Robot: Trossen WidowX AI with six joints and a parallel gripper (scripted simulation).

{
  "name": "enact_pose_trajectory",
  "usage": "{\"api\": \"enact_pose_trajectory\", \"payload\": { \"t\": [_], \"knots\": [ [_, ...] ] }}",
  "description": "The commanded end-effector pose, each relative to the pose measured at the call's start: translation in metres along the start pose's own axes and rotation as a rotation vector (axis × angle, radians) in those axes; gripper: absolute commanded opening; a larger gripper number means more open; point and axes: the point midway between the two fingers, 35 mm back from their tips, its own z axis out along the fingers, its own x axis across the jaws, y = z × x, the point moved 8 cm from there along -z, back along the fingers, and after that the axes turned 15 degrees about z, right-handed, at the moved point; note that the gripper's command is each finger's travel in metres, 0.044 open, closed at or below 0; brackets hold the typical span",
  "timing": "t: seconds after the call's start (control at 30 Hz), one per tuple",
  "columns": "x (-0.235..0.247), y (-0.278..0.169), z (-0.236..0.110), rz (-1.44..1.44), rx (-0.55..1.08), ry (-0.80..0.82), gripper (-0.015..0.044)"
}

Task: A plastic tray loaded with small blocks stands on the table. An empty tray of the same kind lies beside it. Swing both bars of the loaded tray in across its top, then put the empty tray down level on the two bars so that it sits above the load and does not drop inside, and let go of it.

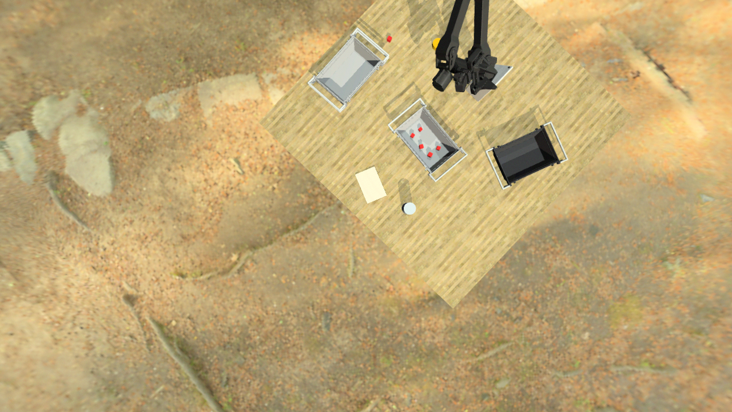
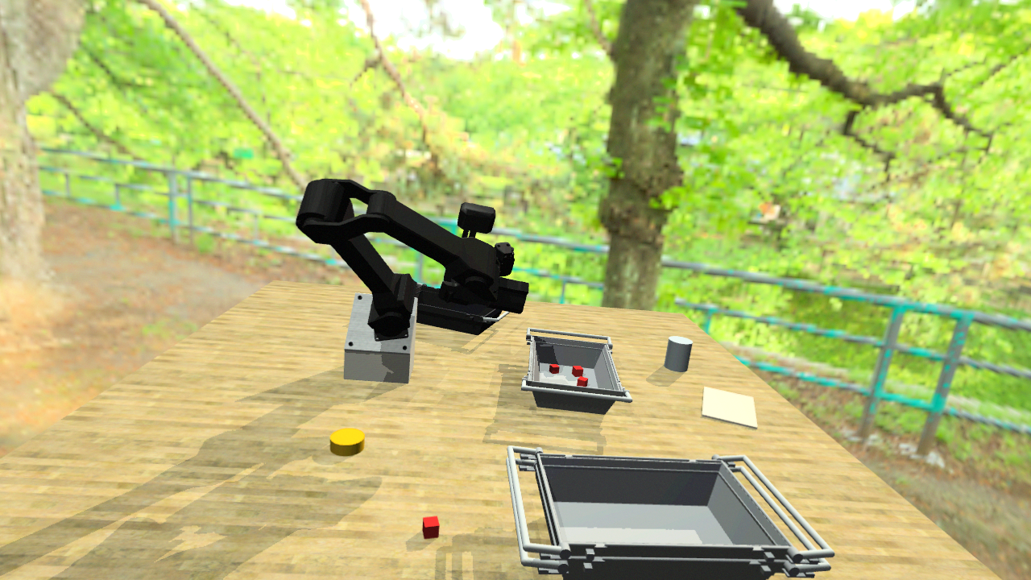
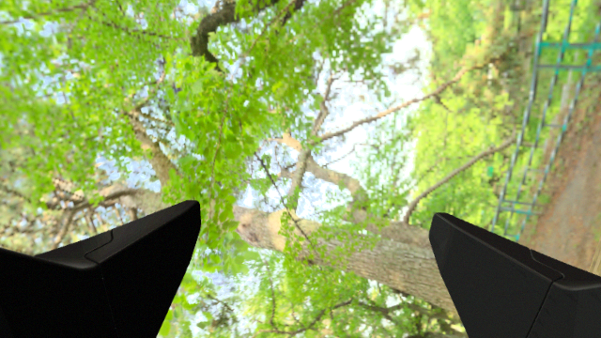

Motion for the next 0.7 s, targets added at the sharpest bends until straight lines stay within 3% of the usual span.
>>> {"api": "enact_pose_trajectory", "payload": {
  "t": [0.0,0.23,0.37,0.67],
  "knots": [
    [0.0,0.0,0.0,0.0,0.0,0.0,0.0374],
    [0.001,0.001,0.0,0.005,0.001,-0.011,0.019],
    [0.012,0.031,0.004,0.099,0.012,-0.234,0.0085],
    [0.021,0.121,0.038,0.256,-0.056,-0.845,0.0081]
  ]
}}
